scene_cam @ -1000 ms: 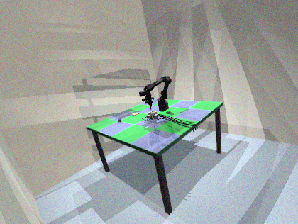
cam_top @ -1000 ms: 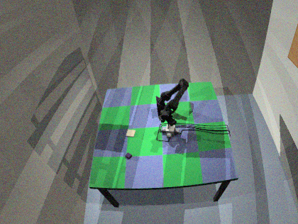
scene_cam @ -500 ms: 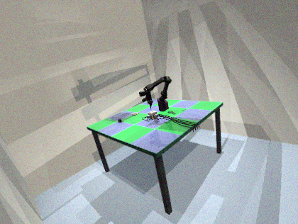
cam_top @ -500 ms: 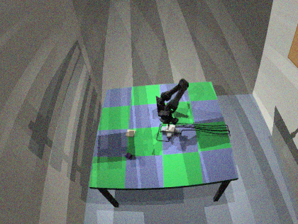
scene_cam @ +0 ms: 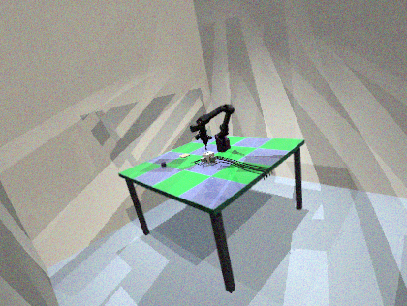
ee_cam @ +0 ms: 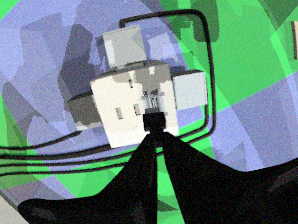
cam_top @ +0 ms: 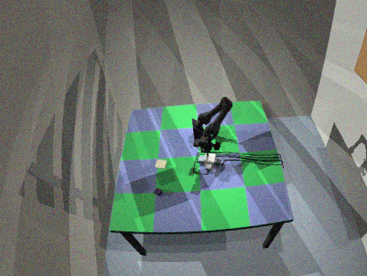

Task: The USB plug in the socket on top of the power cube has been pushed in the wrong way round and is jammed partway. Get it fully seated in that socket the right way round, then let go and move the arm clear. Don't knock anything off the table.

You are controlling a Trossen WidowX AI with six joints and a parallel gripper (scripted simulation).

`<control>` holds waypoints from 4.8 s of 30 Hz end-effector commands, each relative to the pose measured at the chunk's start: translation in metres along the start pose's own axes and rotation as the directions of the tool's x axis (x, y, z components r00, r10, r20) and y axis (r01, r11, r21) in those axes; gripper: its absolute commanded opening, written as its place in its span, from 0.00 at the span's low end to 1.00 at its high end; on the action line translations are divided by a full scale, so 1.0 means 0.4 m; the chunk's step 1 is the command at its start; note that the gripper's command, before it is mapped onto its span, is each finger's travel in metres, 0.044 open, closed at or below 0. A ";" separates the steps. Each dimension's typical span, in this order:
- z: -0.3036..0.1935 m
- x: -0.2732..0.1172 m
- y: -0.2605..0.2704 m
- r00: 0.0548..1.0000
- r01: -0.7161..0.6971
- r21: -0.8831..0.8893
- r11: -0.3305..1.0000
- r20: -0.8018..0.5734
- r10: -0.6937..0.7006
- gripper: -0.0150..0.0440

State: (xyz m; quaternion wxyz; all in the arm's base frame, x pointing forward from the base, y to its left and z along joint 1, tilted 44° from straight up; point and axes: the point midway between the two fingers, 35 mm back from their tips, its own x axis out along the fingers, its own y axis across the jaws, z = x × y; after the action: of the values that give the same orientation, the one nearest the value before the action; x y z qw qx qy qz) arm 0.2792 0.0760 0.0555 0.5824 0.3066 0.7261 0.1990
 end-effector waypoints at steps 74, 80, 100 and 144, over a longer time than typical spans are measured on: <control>0.000 0.001 0.000 1.000 -0.001 -0.999 -0.048 -0.001 0.000 0.25; 0.000 0.002 -0.001 1.000 -0.001 -0.999 -0.049 0.000 -0.003 0.25; 0.000 0.008 -0.003 1.000 -0.001 -0.998 -0.057 0.000 -0.011 0.25; 0.000 0.021 -0.008 1.000 -0.001 -0.997 -0.076 0.001 -0.028 0.25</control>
State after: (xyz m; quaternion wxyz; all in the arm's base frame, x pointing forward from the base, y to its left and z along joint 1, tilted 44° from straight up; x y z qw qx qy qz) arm 0.2782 0.0785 0.0486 0.6181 -0.2252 0.3557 0.6639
